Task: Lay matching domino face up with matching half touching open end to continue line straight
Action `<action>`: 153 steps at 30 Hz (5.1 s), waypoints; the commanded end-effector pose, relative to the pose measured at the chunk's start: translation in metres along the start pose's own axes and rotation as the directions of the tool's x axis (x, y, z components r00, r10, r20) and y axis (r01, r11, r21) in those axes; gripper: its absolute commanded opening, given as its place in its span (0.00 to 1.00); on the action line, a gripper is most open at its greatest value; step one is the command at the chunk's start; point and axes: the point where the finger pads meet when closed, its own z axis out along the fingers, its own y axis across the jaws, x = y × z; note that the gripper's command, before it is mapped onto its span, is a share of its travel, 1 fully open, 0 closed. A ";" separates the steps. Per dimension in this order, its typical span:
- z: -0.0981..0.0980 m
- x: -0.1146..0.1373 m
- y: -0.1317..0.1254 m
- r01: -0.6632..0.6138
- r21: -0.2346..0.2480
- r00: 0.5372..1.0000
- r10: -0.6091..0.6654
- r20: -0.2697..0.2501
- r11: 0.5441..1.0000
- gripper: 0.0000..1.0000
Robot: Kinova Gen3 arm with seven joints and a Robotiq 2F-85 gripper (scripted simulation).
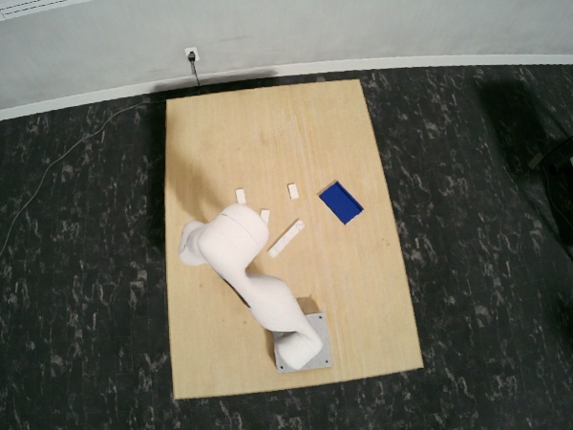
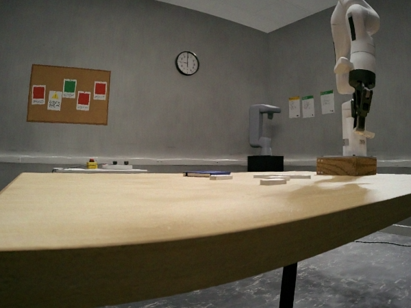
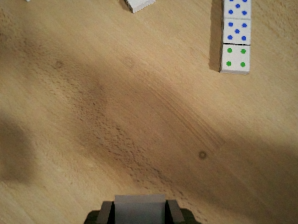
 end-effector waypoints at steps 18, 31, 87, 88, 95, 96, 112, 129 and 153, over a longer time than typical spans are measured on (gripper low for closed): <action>-0.002 -0.008 0.001 0.091 0.050 0.918 -0.064 -0.391 0.995 0.31; -0.004 -0.017 0.002 0.205 0.052 0.671 -0.102 -0.735 0.977 0.31; -0.005 -0.026 0.003 0.309 0.009 0.311 -0.092 -0.946 0.951 0.31; -0.004 -0.026 0.003 0.308 0.009 0.311 -0.092 -0.946 0.951 0.31; 0.005 -0.027 0.003 0.307 0.007 0.311 -0.093 -0.946 0.952 0.31; 0.007 -0.027 0.003 0.307 0.007 0.311 -0.093 -0.946 0.952 0.31; 0.044 -0.033 0.004 0.307 0.007 0.311 -0.093 -0.946 0.952 0.31; 0.081 -0.038 0.006 0.307 0.007 0.311 -0.093 -0.946 0.952 0.31; 0.090 -0.040 0.006 0.307 0.007 0.311 -0.093 -0.946 0.952 0.31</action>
